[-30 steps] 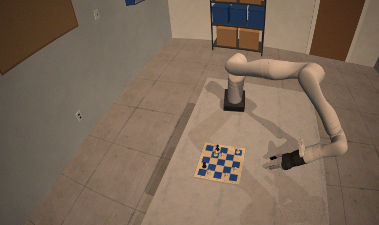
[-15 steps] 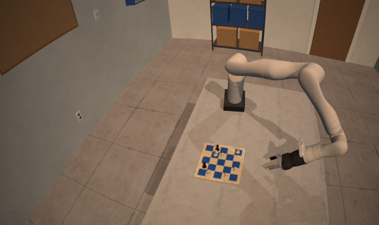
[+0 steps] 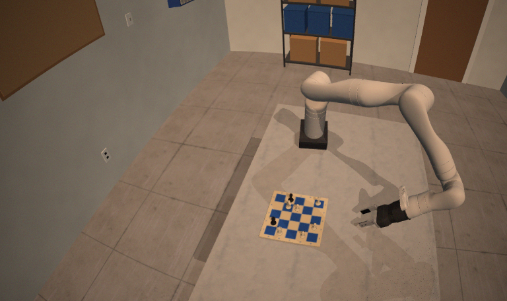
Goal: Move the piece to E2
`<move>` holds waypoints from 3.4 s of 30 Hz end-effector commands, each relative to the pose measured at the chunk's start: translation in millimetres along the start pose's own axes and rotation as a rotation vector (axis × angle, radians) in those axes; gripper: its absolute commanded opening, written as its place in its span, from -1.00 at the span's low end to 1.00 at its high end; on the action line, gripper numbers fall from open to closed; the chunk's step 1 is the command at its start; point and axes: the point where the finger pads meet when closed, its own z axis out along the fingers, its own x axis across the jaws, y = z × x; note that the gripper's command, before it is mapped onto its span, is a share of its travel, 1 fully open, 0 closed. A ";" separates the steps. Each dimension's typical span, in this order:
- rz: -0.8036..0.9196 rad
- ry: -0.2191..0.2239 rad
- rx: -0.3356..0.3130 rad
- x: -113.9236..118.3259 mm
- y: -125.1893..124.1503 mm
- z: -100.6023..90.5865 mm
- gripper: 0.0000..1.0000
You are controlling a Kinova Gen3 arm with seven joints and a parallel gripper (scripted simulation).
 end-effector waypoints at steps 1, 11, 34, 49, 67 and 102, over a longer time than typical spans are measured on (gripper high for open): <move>0.001 -0.001 -0.002 -0.4 -0.4 -1.0 1.00; 0.001 -0.001 -0.002 -0.4 -0.4 -1.0 1.00; 0.001 -0.001 -0.001 2.9 -65.7 -62.1 1.00; 0.117 0.057 -0.070 -3.8 -77.5 -42.8 1.00; 0.989 0.434 -0.475 -27.6 -151.1 28.2 1.00; 1.564 0.649 -0.654 -45.2 -203.6 53.6 1.00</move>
